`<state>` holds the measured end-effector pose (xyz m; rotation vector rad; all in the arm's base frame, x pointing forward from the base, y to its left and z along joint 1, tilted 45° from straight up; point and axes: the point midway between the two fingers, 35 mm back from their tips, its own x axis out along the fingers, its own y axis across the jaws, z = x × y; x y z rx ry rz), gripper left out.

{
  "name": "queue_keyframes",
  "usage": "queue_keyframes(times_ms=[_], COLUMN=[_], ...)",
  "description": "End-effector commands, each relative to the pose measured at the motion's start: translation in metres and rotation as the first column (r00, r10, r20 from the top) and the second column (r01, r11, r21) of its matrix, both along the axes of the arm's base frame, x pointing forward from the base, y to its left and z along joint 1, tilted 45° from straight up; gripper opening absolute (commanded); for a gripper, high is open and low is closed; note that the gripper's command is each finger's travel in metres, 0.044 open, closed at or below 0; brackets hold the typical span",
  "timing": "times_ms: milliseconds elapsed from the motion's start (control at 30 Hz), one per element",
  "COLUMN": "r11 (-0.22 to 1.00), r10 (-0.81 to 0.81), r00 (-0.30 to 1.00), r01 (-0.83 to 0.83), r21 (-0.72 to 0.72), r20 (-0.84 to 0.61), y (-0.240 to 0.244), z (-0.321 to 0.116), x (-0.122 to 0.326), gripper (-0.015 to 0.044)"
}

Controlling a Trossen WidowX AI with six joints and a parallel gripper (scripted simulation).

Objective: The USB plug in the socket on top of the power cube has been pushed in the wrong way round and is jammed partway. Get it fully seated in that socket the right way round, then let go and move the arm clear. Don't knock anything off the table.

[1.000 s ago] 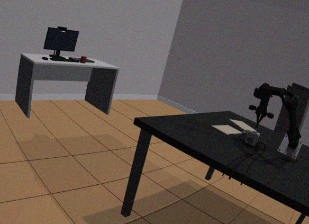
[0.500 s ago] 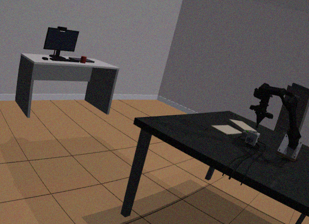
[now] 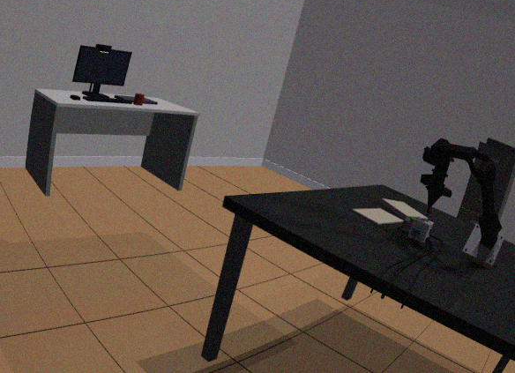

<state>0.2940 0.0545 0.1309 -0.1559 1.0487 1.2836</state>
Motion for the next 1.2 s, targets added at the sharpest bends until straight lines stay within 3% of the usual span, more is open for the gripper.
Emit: queue_keyframes(times_ms=[0, 567, 1167], r11=[0.998, 0.931, 0.767], r10=[-0.060, -0.365, -0.622], r00=[0.996, 0.864, 0.543], r01=[0.060, 0.349, 0.568], r21=[-0.010, -0.111, -0.300], r20=[-0.059, -0.346, -0.564], y=[0.0001, 0.0001, 0.0001], z=[-0.0002, -0.0002, -0.0002], x=[0.0001, 0.0001, 0.0001], gripper=[0.0000, 0.0000, 0.0000])
